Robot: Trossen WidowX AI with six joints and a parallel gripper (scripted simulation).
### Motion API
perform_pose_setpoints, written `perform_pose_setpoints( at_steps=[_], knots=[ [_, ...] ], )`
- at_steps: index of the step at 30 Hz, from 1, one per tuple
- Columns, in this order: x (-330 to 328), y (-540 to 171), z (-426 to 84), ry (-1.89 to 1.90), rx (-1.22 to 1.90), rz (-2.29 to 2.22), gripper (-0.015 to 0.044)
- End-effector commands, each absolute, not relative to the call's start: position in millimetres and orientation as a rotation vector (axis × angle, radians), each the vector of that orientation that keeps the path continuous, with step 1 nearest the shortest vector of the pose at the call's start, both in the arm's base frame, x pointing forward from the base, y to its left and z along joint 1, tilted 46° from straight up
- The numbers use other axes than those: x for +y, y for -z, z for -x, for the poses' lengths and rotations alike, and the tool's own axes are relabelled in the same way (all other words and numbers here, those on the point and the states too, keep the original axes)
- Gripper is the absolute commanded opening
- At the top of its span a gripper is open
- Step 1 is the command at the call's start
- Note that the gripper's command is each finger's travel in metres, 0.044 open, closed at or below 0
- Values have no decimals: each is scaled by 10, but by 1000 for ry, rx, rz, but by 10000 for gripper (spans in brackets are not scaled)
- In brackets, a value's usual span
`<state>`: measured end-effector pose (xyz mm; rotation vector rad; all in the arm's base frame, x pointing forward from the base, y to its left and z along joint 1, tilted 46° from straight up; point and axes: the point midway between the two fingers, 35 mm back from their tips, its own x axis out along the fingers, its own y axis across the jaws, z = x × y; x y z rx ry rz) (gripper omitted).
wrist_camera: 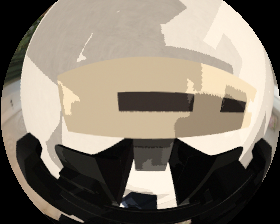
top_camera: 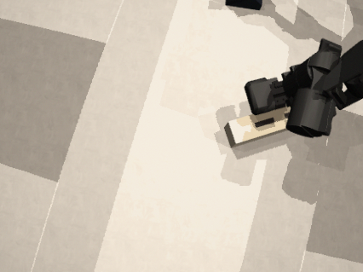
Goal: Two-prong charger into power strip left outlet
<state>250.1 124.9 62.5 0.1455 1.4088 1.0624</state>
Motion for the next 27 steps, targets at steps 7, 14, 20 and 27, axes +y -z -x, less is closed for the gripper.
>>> perform_pose_setpoints(
  at_steps=[7,14,20,27],
  knots=[
    [1275,-653,-2545,-1077,1378,-142,0],
    [1273,-661,-2550,-1077,1378,-142,0],
    [1271,-667,-2555,-1077,1378,-142,0],
    [1271,-674,-2560,-1077,1377,-142,0]
  ],
)
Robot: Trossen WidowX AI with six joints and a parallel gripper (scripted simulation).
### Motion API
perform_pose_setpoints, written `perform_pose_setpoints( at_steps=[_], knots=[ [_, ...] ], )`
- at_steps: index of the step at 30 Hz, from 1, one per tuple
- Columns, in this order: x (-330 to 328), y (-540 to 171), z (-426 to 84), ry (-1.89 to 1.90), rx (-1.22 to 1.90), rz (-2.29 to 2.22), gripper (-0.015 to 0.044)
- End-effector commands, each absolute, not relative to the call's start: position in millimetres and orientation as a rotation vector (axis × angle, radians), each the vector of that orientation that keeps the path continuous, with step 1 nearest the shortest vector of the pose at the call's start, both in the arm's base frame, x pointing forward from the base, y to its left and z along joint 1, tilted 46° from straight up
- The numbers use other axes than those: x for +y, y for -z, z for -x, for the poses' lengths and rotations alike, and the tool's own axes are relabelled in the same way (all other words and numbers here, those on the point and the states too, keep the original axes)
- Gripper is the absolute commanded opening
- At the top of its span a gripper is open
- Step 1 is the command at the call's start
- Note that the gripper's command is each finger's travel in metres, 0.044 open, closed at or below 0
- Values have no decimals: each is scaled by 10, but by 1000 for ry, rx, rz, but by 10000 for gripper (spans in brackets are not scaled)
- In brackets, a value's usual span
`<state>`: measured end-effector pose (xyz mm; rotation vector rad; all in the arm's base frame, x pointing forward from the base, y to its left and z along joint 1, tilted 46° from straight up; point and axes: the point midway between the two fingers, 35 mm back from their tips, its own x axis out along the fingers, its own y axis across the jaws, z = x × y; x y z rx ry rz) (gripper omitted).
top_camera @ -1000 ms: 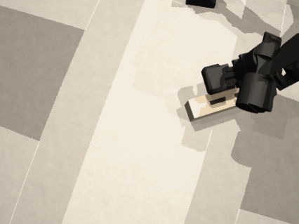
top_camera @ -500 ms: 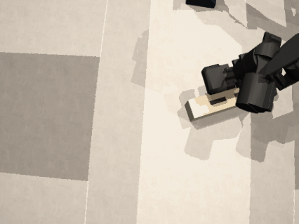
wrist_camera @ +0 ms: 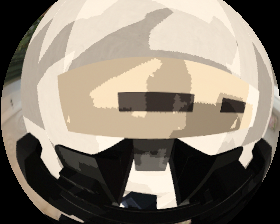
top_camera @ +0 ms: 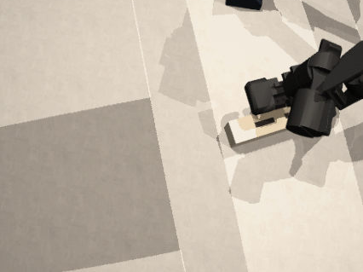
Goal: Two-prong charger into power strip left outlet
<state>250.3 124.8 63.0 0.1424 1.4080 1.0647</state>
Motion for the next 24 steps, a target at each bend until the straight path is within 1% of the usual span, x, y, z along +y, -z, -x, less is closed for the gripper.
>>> perform_pose_setpoints(
  at_steps=[1,24],
  knots=[
    [1272,-674,-2561,-1077,1377,-142,0],
    [1294,-661,-2564,-1077,1377,-142,0]
  ],
)
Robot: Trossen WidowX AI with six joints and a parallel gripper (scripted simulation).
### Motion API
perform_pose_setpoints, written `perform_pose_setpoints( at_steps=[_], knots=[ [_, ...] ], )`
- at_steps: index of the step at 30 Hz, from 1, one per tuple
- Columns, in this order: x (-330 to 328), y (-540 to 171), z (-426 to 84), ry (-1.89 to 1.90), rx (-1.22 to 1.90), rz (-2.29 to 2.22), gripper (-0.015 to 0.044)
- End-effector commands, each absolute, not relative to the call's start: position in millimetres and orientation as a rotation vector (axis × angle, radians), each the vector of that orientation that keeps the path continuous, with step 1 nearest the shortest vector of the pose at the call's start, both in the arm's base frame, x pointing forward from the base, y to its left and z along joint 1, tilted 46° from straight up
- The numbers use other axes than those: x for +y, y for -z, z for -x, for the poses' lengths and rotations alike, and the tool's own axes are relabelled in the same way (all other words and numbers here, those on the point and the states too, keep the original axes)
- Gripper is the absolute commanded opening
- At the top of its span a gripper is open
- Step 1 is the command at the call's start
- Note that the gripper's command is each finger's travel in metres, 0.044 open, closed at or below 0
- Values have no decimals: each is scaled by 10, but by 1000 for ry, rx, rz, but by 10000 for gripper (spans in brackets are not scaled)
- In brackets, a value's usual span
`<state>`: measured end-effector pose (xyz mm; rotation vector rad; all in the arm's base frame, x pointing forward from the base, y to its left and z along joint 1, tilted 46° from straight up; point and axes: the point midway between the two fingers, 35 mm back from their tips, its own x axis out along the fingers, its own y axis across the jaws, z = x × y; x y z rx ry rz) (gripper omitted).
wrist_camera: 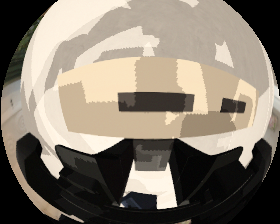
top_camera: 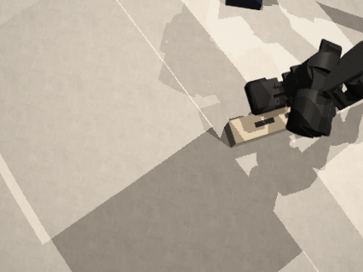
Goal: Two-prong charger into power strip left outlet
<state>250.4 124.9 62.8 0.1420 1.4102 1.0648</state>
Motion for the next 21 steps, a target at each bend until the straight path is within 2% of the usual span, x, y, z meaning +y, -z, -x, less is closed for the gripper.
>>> perform_pose_setpoints(
  at_steps=[1,19,21],
  knots=[
    [1294,-660,-2564,-1077,1377,-142,0],
    [1249,-627,-2505,-1065,1410,-141,0],
    [1249,-627,-2505,-1065,1410,-141,53]
  ],
)
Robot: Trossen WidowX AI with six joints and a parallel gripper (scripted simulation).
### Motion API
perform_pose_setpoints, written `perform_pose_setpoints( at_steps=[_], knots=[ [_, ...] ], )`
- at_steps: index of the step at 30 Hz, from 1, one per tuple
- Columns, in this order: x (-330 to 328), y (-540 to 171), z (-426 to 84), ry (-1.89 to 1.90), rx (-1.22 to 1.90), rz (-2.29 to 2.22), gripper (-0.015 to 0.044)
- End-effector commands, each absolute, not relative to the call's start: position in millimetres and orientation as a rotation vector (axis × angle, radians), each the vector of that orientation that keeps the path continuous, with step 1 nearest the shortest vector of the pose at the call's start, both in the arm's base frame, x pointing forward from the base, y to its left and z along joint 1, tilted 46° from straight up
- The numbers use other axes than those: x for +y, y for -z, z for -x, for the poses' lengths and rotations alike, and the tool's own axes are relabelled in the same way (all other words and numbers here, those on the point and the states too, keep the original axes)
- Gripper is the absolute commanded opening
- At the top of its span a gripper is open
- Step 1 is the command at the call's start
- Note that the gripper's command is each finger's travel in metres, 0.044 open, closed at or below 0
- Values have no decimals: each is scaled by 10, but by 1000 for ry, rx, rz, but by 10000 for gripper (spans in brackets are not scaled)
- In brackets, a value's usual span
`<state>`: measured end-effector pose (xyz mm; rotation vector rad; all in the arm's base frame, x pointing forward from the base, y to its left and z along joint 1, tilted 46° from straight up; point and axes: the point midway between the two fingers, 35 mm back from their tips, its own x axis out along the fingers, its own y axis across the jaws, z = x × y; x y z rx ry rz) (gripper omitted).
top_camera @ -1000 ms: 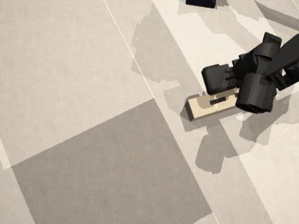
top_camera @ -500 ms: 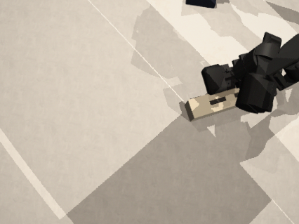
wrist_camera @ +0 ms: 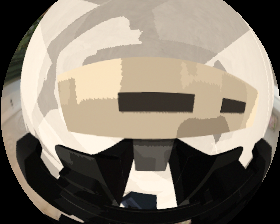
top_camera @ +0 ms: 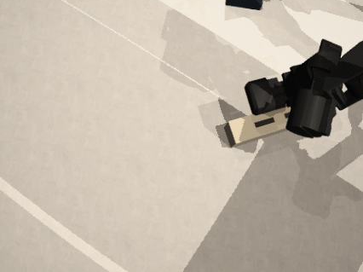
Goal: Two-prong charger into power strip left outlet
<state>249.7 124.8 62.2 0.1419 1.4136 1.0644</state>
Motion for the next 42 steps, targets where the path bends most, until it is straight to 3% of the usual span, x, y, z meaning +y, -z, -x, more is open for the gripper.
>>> perform_pose_setpoints(
  at_steps=[1,15,42],
  knots=[
    [1249,-627,-2505,-1065,1410,-141,79],
    [1248,-626,-2504,-1065,1410,-141,440],
    [1209,-597,-2428,-1073,1387,-142,440]
  ],
)
